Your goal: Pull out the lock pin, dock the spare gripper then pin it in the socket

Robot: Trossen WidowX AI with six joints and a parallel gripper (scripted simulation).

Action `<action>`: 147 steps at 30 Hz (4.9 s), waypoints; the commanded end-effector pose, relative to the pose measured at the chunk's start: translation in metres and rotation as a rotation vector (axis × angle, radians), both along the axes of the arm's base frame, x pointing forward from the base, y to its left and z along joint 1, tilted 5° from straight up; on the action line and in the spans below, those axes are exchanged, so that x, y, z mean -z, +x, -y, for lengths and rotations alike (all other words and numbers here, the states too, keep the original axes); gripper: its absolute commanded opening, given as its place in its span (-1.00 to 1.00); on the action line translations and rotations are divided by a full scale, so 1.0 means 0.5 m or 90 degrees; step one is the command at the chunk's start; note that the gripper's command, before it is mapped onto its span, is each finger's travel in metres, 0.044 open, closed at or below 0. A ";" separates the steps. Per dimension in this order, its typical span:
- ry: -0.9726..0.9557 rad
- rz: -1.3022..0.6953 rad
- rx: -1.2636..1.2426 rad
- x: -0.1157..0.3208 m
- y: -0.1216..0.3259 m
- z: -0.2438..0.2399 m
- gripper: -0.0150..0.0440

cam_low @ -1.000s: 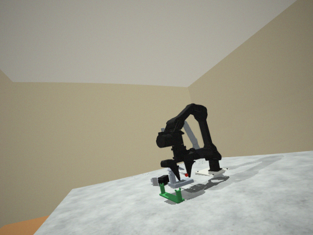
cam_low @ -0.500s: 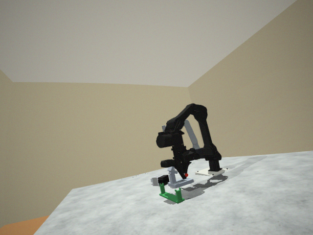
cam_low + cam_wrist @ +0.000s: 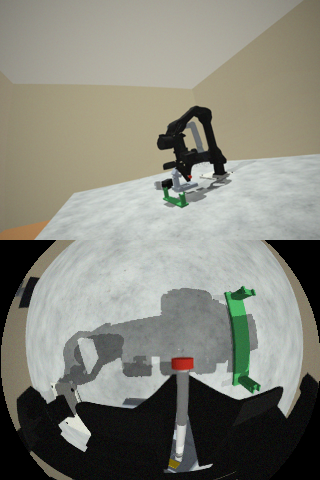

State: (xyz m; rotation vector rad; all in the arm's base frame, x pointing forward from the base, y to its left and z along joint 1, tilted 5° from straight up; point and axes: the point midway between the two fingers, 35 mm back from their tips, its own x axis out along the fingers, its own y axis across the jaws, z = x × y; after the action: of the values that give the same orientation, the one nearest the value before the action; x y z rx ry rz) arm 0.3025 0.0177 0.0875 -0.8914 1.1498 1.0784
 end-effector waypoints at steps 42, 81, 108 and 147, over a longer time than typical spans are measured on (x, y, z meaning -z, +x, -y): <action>0.071 0.018 0.001 -0.027 0.015 -0.048 -0.49; 0.069 0.012 0.000 -0.039 0.032 -0.108 -0.49; 0.067 0.008 -0.002 -0.055 0.041 -0.143 -0.49; 0.066 -0.001 -0.026 -0.115 0.128 -0.166 -0.49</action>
State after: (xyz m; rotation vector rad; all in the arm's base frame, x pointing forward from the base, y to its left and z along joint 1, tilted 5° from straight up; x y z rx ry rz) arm 0.3560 0.0976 0.1436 -0.8252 1.0743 1.1510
